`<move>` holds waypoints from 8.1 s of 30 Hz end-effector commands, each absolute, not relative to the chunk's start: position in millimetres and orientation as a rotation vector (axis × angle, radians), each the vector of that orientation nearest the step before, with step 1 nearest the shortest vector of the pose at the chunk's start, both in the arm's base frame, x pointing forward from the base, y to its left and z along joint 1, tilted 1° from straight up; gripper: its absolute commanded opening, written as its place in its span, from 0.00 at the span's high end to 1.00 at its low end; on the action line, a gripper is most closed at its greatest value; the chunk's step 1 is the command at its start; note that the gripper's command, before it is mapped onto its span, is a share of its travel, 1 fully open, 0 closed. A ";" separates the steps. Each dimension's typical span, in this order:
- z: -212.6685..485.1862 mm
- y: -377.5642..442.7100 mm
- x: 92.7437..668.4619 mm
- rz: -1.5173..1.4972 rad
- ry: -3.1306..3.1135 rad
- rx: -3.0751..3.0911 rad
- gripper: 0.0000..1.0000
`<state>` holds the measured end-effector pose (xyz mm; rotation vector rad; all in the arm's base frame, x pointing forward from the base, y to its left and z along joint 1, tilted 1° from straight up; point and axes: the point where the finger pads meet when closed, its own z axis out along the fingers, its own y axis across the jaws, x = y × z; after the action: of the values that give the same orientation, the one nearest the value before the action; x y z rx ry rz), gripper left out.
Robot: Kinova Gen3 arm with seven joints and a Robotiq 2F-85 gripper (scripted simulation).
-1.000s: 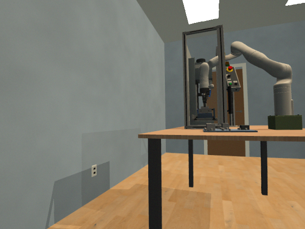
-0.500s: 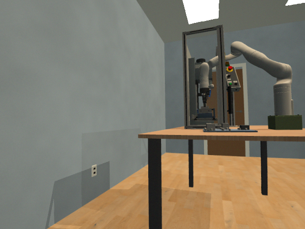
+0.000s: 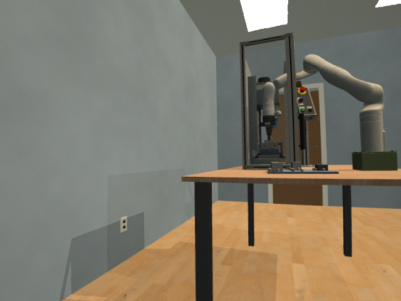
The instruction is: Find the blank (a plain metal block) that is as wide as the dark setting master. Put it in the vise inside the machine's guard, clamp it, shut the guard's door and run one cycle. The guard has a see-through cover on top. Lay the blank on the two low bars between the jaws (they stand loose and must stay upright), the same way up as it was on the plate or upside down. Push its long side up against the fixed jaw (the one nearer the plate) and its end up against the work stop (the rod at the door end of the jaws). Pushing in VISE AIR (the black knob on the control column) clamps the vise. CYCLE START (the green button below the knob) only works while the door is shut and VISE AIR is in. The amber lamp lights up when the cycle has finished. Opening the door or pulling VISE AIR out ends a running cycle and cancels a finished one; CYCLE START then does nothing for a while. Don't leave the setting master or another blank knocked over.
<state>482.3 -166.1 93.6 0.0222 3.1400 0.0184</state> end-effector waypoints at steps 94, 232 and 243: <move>171.2 -166.4 482.4 0.017 3.139 0.029 0.00; 192.7 -176.5 218.9 0.017 3.140 0.026 0.90; 192.7 -176.6 218.8 0.017 3.140 0.027 0.90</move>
<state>218.5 -176.4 192.5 0.0268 3.1410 0.0183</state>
